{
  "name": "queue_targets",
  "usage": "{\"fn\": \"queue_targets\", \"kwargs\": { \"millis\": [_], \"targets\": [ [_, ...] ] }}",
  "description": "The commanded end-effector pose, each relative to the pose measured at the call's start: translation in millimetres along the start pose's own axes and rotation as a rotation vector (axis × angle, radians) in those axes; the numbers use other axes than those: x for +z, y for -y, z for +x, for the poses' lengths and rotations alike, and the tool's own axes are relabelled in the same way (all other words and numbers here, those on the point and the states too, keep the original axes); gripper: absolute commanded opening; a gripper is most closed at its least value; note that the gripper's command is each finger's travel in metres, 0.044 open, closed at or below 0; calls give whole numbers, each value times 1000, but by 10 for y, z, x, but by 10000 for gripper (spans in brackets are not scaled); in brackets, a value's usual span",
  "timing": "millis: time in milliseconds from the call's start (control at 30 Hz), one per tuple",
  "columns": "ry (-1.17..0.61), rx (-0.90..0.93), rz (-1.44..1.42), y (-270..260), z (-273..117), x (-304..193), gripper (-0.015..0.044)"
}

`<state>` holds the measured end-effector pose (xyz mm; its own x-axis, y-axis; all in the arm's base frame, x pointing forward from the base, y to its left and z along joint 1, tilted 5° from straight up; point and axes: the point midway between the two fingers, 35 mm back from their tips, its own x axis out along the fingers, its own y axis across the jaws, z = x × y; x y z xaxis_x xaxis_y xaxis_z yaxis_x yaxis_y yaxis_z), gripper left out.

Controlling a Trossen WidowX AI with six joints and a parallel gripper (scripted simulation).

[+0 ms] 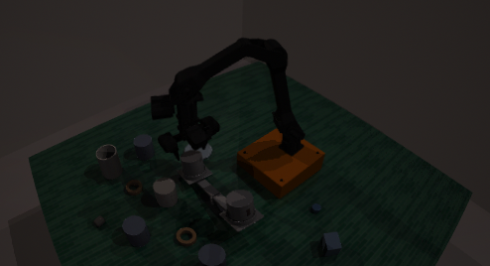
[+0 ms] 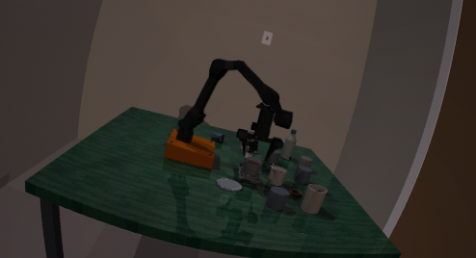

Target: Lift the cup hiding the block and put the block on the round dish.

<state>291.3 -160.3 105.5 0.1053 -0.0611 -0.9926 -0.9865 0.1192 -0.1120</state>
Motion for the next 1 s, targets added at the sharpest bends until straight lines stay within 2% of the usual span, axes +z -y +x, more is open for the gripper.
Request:
{"fn": "queue_targets", "kwargs": {
  "millis": [0,967],
  "targets": [
    [6,5,-6,-3,79,7,440],
    [6,5,-6,-19,542,15,440]
  ]
}}
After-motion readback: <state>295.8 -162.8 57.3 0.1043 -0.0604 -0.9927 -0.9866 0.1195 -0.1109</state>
